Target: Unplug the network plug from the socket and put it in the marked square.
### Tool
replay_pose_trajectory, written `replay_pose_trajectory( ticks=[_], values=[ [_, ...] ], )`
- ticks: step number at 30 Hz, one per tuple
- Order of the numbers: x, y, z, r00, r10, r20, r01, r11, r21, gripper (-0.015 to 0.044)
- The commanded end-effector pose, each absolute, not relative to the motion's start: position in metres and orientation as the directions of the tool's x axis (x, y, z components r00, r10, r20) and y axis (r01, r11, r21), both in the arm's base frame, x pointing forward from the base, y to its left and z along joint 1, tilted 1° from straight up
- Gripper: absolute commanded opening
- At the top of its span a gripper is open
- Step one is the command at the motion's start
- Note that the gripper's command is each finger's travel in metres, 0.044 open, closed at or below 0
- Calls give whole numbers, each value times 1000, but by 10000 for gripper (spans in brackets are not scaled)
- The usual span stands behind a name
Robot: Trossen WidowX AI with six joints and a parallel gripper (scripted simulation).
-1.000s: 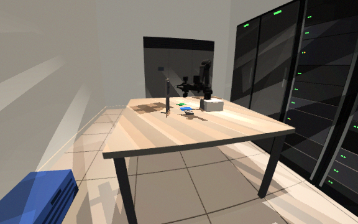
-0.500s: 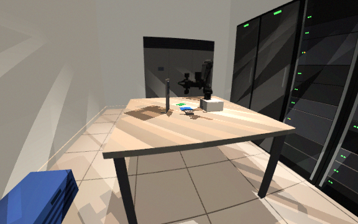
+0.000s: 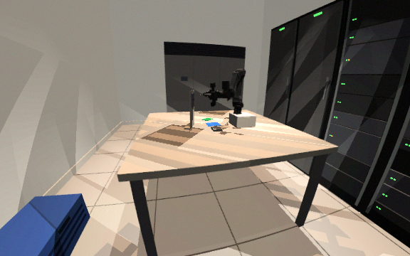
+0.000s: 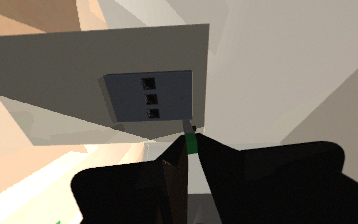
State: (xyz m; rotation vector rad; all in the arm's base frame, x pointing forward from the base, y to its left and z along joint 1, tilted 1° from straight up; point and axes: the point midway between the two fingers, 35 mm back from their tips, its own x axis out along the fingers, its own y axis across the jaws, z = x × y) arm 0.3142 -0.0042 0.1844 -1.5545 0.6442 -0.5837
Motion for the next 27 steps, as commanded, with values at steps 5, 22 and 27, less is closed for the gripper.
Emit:
replay_pose_trajectory(
  ticks=[5, 22, 27],
  values=[
    [318, -22, 171, 753, -655, -68, -163, -84, -983, 0],
    [306, -56, 126, 778, -558, -289, -397, -81, -914, 0],
    [298, -63, 110, 768, -524, -369, -465, -59, -884, 0]
  ],
)
